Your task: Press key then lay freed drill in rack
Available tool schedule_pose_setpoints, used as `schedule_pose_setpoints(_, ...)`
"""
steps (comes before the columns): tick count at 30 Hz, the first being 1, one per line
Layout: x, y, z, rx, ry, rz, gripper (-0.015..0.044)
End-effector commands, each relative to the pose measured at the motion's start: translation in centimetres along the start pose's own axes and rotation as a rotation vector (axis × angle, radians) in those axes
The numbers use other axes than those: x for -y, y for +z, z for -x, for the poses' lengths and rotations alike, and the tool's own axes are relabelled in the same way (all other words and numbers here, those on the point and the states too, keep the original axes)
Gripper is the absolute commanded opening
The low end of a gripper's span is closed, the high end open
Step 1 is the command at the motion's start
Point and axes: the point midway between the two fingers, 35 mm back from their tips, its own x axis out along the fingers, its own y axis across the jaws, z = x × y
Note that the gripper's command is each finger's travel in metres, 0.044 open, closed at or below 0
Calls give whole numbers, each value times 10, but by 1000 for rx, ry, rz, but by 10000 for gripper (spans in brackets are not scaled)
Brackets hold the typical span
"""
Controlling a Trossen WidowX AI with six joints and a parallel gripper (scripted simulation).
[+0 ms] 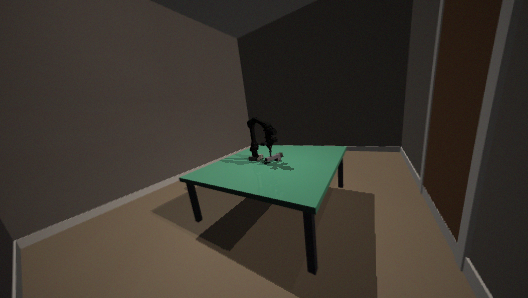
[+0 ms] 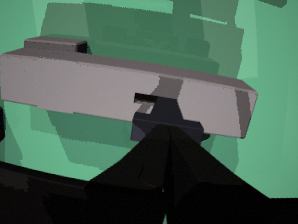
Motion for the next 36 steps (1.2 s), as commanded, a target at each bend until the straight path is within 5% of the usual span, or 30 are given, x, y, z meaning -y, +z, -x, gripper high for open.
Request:
schedule_pose_setpoints(1, -1, -7, -12, -40, 3, -5, 0)
schedule_pose_setpoints(36, 0, -9, -28, -40, 3, -5, 0)
